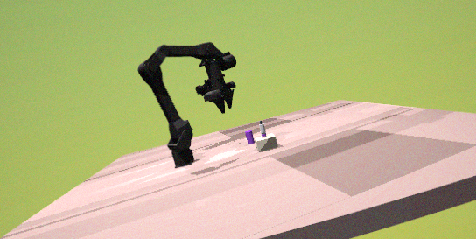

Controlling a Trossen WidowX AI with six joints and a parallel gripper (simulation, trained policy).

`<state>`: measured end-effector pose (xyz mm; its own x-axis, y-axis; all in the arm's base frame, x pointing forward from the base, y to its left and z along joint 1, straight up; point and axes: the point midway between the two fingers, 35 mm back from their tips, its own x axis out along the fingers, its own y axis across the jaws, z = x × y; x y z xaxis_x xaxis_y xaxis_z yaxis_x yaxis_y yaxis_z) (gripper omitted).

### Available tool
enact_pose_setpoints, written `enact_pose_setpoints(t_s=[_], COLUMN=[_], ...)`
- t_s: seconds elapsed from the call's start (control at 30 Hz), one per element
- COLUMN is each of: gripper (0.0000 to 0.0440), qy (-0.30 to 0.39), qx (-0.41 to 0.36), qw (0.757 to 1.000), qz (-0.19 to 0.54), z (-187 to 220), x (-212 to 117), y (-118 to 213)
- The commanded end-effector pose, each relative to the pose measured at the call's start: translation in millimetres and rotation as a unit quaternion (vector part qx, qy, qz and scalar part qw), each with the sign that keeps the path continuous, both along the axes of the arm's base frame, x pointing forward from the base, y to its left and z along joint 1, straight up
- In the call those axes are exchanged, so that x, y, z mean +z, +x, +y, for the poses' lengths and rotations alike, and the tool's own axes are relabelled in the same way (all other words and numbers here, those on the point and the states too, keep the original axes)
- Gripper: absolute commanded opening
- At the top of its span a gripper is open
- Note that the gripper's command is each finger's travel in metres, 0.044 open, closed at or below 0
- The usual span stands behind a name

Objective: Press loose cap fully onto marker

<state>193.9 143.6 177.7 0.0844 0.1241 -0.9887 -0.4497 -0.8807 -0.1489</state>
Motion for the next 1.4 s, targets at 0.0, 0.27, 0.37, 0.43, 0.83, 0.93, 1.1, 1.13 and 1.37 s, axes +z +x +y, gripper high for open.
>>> enact_pose_setpoints(t_s=[0.0,0.27,0.37,0.43,0.83,0.93,1.1,1.13,1.37], gripper=[0.0315,0.0314,0.0314,0.0313,0.0310,0.0309,0.0308,0.0307,0.0305], qy=[0.000,-0.005,-0.008,-0.010,-0.022,-0.025,-0.030,-0.031,-0.040], qx=[-0.008,-0.029,-0.036,-0.041,-0.066,-0.071,-0.078,-0.079,-0.084], qw=[1.000,0.999,0.999,0.999,0.997,0.996,0.995,0.995,0.993], qz=[0.006,0.019,0.023,0.027,0.046,0.051,0.059,0.061,0.073], z=[-2,-10,-14,-17,-34,-39,-47,-49,-59], x=[-1,-6,-8,-10,-22,-26,-32,-34,-45], y=[9,24,30,33,53,58,65,66,74])
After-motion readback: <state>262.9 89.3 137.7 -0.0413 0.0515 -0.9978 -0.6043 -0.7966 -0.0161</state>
